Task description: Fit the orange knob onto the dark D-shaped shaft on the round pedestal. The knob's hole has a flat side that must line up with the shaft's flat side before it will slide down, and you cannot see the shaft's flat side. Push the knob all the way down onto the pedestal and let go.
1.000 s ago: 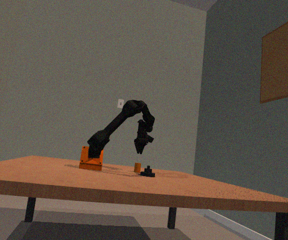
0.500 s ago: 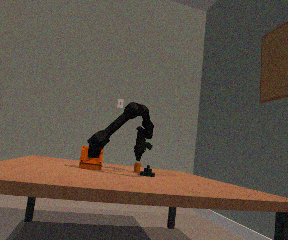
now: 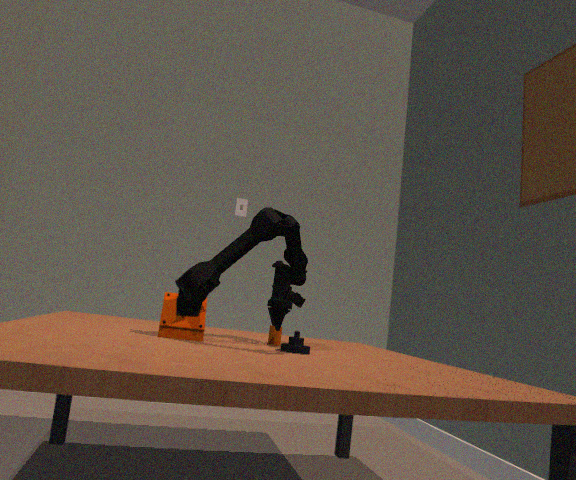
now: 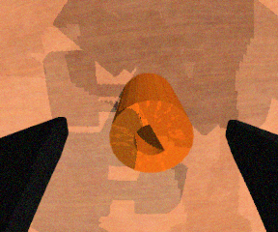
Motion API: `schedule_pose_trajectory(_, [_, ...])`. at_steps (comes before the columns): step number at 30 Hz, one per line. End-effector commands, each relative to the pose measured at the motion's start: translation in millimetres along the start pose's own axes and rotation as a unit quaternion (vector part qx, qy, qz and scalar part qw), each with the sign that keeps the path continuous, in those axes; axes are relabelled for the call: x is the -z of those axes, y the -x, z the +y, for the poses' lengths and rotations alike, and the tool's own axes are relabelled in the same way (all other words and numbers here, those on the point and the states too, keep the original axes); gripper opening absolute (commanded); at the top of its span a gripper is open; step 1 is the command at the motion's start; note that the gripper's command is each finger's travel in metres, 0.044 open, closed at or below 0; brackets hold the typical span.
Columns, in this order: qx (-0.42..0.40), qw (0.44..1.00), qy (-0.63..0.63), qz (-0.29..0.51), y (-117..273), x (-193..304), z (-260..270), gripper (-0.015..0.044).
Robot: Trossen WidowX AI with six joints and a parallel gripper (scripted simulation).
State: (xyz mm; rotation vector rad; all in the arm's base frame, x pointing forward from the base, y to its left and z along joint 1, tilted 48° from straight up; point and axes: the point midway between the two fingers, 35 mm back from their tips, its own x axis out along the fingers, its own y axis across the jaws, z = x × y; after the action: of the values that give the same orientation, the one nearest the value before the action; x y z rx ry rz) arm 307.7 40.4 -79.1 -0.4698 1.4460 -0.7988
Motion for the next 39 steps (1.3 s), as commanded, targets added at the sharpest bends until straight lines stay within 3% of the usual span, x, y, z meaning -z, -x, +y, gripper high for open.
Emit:
schedule_pose_trajectory(1, [0.001, 1.0, 0.004, -0.003, -6, 0, 0, 0.044])
schedule_pose_trajectory(24, [0.003, 1.0, 0.003, -0.003, -39, 1, -2, 0.044])
schedule_pose_trajectory(34, [0.003, 1.0, 0.003, -0.003, -39, 1, -2, 0.0177])
schedule_pose_trajectory(39, [0.003, 1.0, 0.003, -0.003, -39, 1, -2, 0.0144])
